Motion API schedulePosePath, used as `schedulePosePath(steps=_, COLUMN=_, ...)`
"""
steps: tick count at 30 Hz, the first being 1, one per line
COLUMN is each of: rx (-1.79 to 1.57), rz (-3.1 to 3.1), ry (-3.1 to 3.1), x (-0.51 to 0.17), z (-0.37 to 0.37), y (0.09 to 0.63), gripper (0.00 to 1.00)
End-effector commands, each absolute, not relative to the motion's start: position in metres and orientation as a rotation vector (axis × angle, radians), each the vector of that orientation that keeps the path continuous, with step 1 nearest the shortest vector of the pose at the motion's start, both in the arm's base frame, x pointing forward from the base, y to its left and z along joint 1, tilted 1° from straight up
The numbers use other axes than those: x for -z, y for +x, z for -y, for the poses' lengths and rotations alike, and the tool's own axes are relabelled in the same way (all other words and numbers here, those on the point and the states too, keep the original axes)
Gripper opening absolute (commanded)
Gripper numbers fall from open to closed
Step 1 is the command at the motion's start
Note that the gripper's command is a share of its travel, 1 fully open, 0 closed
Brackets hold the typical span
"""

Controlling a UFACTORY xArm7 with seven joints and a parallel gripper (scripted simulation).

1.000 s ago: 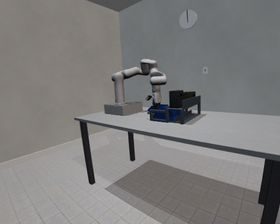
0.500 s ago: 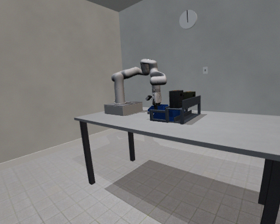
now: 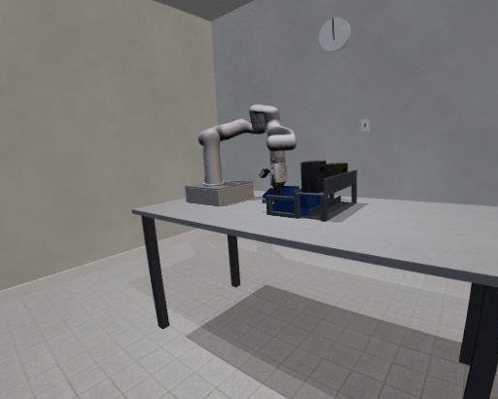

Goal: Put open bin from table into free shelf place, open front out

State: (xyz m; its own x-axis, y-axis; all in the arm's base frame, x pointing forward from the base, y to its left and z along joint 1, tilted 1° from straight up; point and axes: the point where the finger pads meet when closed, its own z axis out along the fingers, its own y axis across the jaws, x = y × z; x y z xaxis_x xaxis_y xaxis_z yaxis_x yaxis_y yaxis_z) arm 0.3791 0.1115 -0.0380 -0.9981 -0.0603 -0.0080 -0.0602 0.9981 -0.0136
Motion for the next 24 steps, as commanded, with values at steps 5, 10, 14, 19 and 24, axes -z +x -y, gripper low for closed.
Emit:
schedulePosePath(steps=5, rx=0.018, rz=-3.125, ry=-0.095, x=0.002, z=-0.112, y=0.381, gripper=0.28)
schedulePosePath(steps=10, rx=0.018, rz=-3.125, ry=-0.095, x=0.002, z=-0.112, y=0.381, gripper=0.28)
schedulePosePath(steps=14, rx=0.018, rz=-3.125, ry=-0.095, x=0.002, z=-0.112, y=0.381, gripper=0.28)
schedulePosePath(steps=19, rx=0.018, rz=-3.125, ry=-0.095, x=-0.052, z=-0.113, y=0.380, gripper=0.28)
schedulePosePath(steps=24, rx=0.018, rz=-3.125, ry=-0.095, x=-0.052, z=-0.113, y=0.380, gripper=0.28)
